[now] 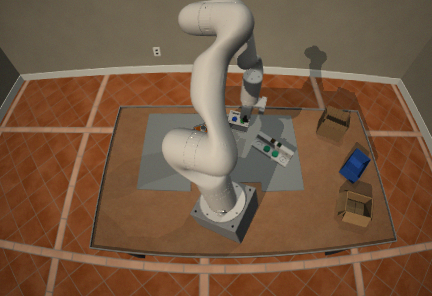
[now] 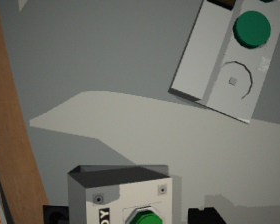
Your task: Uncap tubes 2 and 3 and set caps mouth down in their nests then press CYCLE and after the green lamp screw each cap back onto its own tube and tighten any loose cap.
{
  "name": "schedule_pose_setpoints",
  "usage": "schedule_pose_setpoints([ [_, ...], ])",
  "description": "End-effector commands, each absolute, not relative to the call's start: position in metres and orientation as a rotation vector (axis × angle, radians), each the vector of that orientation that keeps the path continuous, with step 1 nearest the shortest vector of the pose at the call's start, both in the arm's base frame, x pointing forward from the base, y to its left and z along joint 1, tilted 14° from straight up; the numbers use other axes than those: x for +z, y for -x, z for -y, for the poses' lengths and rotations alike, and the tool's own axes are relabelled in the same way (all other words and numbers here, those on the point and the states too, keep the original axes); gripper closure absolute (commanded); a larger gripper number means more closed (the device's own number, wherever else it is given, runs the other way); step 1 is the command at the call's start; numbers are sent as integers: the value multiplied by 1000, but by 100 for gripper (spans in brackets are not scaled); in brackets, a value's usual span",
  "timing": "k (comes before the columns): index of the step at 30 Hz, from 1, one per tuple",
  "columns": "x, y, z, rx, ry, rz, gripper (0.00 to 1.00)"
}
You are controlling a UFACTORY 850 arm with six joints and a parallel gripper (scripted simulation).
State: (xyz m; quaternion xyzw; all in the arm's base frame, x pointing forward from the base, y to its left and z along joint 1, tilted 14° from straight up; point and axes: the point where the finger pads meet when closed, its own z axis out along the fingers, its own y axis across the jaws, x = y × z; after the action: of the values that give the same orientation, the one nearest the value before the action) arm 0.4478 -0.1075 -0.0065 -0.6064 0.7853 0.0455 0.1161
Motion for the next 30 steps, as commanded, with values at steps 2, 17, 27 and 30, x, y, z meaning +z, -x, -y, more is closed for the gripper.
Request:
schedule_pose_setpoints([
  [2, -5, -464, 90, 167, 1783, -2310, 100],
  [17, -3, -494, 54, 167, 1783, -2310, 100],
  [27, -21, -496, 50, 167, 1783, -2310, 100],
  [30, -21, -496, 50, 167, 1783, -2310, 100],
])
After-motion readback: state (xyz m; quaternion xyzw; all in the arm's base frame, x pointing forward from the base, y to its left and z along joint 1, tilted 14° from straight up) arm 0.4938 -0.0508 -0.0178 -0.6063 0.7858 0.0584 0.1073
